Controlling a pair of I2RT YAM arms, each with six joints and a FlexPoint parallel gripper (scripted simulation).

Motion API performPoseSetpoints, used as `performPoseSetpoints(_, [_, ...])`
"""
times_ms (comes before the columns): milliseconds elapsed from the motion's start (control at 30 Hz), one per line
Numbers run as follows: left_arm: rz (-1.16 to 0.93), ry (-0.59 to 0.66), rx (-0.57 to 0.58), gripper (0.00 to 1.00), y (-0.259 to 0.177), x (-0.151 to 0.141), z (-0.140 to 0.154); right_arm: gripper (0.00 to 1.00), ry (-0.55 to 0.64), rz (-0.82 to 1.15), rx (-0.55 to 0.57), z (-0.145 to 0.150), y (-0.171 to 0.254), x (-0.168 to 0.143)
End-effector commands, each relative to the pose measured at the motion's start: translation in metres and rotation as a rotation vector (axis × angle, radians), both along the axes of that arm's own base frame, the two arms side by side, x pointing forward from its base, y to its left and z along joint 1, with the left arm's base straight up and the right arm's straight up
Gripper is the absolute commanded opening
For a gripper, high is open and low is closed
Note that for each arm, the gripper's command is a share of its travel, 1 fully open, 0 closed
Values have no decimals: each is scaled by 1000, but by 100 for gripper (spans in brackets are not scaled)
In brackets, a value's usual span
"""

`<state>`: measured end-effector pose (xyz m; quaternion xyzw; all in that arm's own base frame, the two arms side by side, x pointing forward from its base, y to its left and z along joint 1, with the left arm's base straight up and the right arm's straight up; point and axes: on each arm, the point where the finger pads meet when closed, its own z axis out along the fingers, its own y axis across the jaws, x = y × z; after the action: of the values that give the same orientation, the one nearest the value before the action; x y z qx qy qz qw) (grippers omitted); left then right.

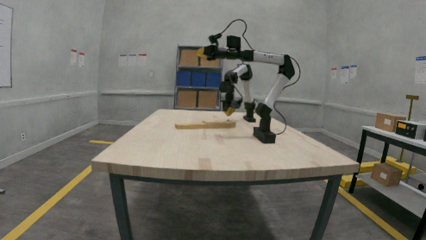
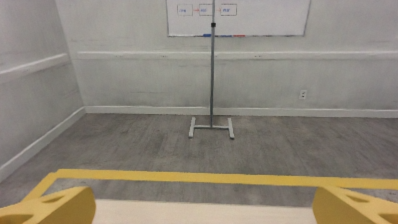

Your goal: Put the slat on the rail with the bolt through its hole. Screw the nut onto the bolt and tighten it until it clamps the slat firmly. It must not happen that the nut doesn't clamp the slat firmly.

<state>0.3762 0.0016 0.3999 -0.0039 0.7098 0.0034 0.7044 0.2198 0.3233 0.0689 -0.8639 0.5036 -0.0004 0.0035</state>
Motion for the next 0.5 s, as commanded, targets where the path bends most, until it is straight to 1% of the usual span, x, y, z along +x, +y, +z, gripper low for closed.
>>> performPoseSetpoints(0, [-10, -20, 1, 100, -2, -2, 7, 14, -1, -7, 2, -8, 1, 1])
performPoseSetpoints(467, [-10, -20, 1, 100, -2, -2, 7, 14, -1, -7, 2, -17, 1, 1])
